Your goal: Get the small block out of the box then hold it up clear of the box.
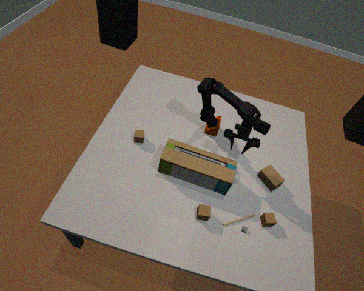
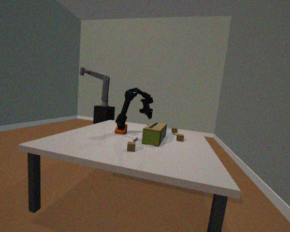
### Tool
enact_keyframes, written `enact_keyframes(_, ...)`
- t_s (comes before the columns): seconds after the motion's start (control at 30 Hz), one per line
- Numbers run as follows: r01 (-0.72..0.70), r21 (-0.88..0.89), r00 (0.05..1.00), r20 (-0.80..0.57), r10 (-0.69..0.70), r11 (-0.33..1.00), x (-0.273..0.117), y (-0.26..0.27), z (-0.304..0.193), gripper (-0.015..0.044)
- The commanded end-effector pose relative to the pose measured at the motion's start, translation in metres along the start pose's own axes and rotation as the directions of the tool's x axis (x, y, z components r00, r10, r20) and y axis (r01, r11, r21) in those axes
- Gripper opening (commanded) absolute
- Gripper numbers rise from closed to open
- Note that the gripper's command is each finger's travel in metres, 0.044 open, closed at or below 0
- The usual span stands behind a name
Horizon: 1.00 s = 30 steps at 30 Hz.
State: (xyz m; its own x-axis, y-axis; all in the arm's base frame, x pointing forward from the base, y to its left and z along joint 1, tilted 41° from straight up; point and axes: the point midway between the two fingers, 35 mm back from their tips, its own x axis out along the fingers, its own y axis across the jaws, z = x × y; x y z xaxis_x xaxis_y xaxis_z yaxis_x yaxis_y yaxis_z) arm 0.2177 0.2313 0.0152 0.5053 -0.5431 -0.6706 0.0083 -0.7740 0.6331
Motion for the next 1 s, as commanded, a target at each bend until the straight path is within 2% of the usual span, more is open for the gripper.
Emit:
enact_keyframes(0.0, -0.004, -0.016, 1.000, -0.001, 0.004, 1.000, 0.018, -0.002, 0.006, 0.0285)
enact_keyframes(0.2, -0.007, -0.015, 1.000, -0.003, 0.007, 1.000, 0.084, 0.001, 0.035, 0.0285)
enact_keyframes(0.97, -0.007, -0.016, 1.000, -0.004, 0.007, 1.000, 0.112, 0.000, 0.047, 0.0285)
